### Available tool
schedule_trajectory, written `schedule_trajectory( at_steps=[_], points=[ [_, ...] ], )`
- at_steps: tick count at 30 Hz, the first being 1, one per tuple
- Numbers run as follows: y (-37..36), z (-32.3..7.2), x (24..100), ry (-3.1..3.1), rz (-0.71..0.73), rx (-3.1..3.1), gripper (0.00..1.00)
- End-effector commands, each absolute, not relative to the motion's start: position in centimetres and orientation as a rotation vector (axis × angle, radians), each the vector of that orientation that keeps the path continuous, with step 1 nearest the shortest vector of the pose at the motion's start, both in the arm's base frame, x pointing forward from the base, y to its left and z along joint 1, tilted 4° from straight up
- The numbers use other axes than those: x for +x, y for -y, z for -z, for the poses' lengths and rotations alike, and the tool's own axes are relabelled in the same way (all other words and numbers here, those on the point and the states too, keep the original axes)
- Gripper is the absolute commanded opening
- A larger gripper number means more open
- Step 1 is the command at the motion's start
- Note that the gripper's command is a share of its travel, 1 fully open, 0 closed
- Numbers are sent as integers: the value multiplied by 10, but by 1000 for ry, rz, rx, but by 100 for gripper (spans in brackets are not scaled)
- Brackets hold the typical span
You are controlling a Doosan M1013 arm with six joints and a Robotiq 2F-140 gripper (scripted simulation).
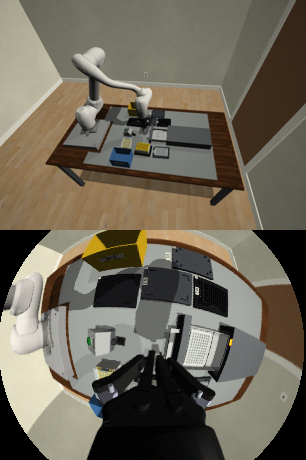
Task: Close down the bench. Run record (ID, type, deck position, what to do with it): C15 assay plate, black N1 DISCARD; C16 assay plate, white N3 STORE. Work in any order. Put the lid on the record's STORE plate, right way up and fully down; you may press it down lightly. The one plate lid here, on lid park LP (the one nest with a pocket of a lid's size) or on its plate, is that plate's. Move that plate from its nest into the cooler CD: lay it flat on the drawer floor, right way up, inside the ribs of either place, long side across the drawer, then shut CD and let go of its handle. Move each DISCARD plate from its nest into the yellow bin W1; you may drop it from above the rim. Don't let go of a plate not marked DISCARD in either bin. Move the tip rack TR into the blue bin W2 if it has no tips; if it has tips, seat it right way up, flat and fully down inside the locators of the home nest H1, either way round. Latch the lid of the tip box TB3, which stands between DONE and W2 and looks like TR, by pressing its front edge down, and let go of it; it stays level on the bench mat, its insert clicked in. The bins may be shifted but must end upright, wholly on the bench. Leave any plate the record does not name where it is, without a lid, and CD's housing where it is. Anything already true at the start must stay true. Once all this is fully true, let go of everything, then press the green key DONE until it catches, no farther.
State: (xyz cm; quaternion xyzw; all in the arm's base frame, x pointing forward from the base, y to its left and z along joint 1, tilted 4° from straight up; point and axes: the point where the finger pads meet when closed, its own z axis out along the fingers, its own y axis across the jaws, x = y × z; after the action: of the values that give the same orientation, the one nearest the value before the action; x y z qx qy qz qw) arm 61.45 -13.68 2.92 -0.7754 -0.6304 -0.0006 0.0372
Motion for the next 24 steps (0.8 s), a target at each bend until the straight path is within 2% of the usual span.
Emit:
schedule_trajectory(
  at_steps=[1, 24],
  points=[
    [137, -27, 614, 1935, 2, -2380, 0],
    [135, 1, 613, 1935, 2, -2380, 0]
  ],
)
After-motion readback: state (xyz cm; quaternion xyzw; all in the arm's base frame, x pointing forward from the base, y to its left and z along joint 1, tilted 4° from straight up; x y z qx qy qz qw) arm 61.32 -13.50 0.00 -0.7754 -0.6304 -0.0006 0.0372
